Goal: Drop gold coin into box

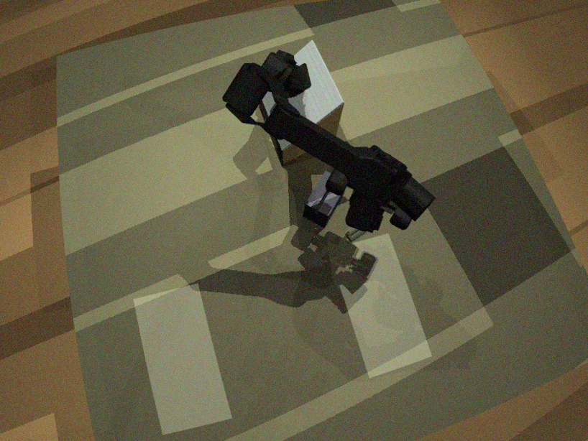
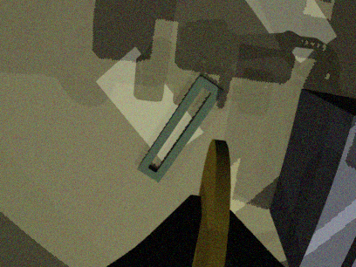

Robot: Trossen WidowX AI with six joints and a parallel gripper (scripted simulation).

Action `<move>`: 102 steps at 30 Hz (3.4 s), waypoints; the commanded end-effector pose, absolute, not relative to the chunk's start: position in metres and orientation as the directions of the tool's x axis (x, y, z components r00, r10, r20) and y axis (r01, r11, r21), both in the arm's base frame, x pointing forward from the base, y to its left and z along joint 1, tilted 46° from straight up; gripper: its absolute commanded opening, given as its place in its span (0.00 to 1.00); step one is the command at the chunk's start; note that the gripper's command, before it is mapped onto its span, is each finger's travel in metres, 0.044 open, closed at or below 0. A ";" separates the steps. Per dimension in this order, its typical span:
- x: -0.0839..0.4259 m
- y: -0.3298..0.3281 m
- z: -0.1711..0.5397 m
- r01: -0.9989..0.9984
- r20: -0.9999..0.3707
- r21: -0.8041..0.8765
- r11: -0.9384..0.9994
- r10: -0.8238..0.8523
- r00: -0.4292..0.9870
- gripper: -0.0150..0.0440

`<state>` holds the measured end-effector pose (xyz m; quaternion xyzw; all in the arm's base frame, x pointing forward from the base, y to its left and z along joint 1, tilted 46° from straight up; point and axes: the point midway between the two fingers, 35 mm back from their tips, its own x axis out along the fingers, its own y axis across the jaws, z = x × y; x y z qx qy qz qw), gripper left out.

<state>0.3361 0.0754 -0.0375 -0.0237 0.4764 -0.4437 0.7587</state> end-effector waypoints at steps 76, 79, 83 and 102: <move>0.263 0.021 -0.004 0.650 -0.700 -0.467 0.599 -0.700 0.142 0.25; 0.264 0.020 -0.006 0.650 -0.700 -0.467 0.600 -0.700 0.142 0.25; 0.264 0.019 -0.007 0.647 -0.700 -0.469 0.601 -0.700 0.142 0.25; 0.265 0.013 -0.013 0.647 -0.700 -0.470 0.601 -0.700 0.142 0.25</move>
